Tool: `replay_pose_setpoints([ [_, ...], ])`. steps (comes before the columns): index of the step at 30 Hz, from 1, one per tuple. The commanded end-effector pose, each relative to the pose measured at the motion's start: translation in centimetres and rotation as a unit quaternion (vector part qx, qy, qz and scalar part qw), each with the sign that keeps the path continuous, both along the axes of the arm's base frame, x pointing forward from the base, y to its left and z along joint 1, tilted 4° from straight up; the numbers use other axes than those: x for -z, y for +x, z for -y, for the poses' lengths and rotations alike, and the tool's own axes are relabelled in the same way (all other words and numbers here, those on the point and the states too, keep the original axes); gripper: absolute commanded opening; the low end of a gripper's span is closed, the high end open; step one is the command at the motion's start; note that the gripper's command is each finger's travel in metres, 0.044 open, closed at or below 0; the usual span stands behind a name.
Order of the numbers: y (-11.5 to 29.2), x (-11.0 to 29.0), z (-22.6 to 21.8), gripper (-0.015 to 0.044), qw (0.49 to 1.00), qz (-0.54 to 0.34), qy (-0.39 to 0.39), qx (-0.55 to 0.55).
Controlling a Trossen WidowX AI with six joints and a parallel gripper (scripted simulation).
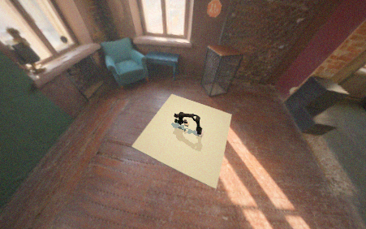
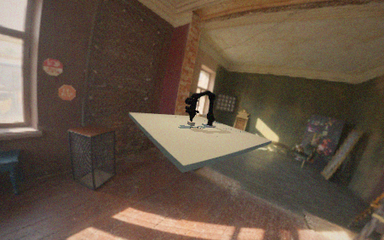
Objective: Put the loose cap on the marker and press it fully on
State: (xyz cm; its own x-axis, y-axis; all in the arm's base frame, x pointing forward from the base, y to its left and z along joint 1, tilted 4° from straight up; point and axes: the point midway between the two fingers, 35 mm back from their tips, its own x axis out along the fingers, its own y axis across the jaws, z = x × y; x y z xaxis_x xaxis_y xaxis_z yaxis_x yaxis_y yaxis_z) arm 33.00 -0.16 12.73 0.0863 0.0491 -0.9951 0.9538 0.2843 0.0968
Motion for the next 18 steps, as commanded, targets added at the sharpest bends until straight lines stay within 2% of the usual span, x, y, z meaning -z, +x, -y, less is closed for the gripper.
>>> replay_pose_setpoints([
  [1,-1.2,-0.4,1.5,0.0000,1.000,-0.005,0.000,-0.001],
  [18,-5.5,-2.1,6.2,0.0000,1.000,-0.006,-0.002,-0.001],
])
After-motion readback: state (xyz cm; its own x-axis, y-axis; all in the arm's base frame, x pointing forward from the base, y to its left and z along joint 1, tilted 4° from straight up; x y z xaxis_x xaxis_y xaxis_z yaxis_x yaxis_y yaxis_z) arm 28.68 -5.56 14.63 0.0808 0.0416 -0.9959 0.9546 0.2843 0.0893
